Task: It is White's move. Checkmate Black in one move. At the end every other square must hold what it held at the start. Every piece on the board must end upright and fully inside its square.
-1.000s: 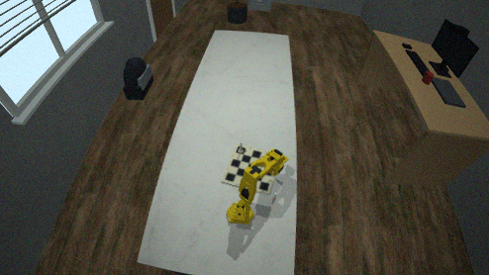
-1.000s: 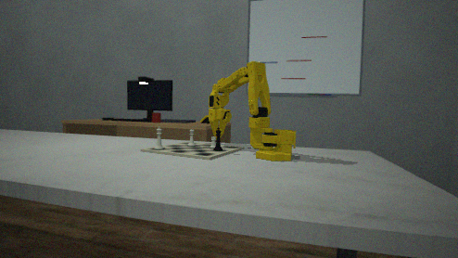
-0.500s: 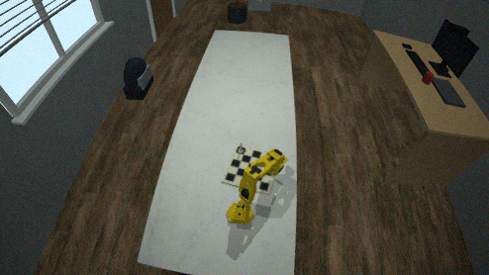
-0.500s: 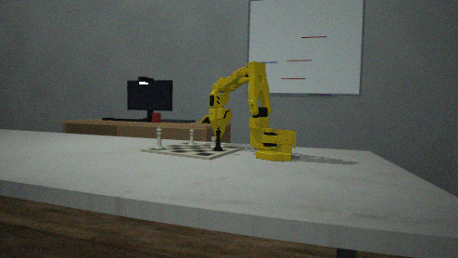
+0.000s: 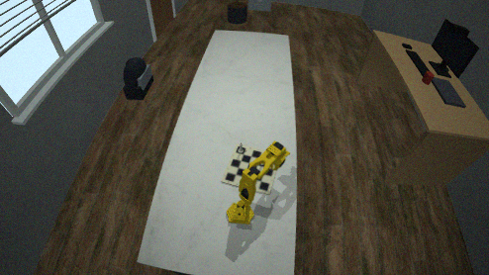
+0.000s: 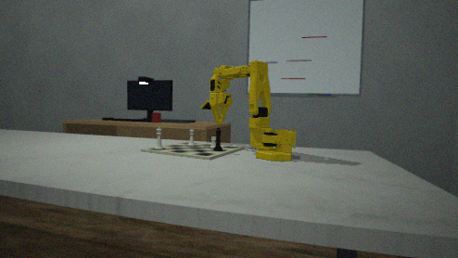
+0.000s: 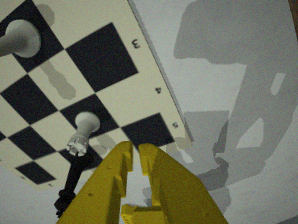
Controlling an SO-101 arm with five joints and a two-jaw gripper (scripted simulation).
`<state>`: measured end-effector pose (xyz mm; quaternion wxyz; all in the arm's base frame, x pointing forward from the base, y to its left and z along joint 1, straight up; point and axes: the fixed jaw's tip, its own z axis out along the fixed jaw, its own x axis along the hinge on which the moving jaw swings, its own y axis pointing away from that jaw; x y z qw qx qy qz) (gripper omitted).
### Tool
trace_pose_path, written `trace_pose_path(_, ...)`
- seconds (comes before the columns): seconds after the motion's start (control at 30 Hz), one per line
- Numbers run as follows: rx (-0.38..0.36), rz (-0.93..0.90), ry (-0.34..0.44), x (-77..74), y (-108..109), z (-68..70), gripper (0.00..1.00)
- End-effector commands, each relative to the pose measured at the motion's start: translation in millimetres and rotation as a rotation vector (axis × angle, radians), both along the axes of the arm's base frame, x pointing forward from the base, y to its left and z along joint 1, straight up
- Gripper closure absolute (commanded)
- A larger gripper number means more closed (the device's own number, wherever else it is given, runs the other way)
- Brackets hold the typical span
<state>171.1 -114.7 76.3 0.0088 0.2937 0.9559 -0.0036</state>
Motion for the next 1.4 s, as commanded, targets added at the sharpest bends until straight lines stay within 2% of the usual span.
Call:
trace_pose_path(0.0, -0.023, -0.003, -0.033, -0.1, -2.0, 15.0, 1.00)
trace_pose_path(0.37, -0.038, 0.008, -0.054, 2.7, -0.8, 19.3, 1.00)
trace_pose_path(0.47, -0.057, 0.063, -0.086, 17.0, 5.6, 22.0, 0.97)
trace_pose_path(0.57, -0.083, 0.153, -0.143, 40.1, 19.2, 26.6, 0.94)
trace_pose_path(0.63, -0.083, 0.153, -0.143, 40.1, 19.2, 26.6, 0.94)
trace_pose_path(0.73, -0.103, 0.243, -0.203, 61.9, 36.7, 31.6, 0.91)
trace_pose_path(0.83, -0.112, 0.297, -0.241, 74.1, 49.0, 34.7, 0.89)
trace_pose_path(1.37, -0.113, 0.313, -0.249, 77.0, 52.6, 32.5, 0.88)
